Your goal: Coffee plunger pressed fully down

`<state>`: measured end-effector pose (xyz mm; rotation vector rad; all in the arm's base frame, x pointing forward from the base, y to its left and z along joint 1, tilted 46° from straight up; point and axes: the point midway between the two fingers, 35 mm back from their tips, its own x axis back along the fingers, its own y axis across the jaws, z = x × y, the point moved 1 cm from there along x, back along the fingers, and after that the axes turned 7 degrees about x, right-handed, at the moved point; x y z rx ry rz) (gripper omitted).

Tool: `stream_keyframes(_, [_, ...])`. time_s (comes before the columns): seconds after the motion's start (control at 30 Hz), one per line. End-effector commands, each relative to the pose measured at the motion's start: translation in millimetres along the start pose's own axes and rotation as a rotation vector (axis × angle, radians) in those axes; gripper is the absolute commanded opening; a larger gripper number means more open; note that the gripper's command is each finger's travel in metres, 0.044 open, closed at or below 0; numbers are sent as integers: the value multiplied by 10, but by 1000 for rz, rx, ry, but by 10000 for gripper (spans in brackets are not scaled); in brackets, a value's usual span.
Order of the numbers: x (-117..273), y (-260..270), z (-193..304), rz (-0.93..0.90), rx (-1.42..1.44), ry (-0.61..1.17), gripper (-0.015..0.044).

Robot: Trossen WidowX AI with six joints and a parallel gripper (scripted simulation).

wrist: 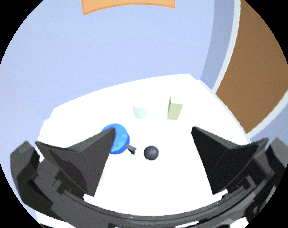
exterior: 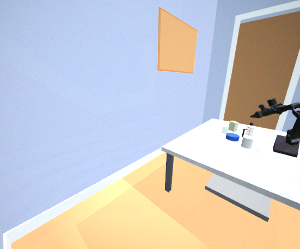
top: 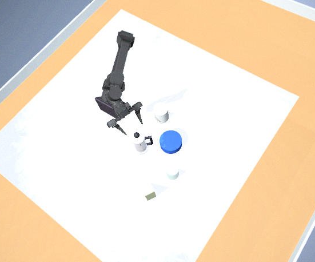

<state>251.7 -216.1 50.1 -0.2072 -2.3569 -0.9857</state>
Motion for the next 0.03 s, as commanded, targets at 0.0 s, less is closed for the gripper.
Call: stream_keyframes(0.0, [38,16,-34,-6,5,-3,440])
